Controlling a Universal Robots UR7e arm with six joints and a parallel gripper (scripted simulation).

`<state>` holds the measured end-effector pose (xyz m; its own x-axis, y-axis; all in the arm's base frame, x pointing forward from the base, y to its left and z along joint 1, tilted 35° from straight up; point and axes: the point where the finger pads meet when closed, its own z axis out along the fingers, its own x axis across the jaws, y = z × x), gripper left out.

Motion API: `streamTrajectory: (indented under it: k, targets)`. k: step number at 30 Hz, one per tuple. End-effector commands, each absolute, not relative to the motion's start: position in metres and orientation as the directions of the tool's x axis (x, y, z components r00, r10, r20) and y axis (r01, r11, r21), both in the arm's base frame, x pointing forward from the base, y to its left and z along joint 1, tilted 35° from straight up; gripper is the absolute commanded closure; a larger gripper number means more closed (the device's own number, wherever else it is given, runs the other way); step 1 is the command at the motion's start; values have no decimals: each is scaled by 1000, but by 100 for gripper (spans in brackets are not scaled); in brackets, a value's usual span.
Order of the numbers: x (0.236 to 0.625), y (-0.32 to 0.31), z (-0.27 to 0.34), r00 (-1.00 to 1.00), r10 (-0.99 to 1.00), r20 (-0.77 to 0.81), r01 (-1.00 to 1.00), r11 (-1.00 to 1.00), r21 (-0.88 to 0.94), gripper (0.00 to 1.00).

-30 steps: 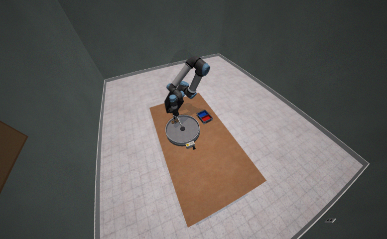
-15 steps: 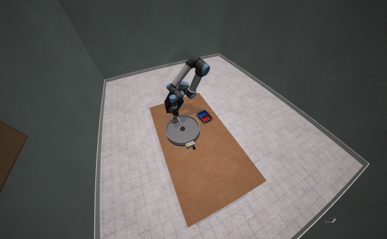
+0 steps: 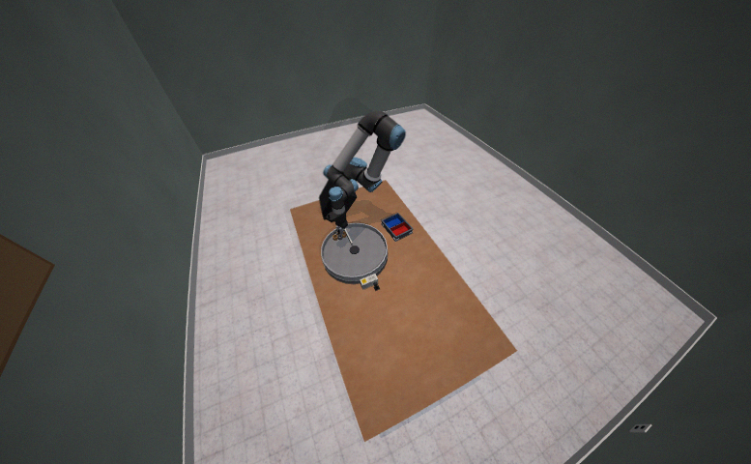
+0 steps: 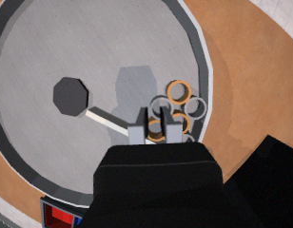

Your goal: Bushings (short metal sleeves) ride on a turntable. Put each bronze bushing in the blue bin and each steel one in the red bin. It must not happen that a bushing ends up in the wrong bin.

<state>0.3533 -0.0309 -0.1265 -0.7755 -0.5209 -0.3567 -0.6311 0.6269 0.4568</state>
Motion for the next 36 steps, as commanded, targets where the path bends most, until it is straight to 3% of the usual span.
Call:
streamTrajectory:
  k: [1, 36]
  targets:
    - [354, -27, -133, -775, -521, -357, -631, 628, 455, 60]
    - [354, -11, -157, -775, -521, -357, -631, 628, 455, 60]
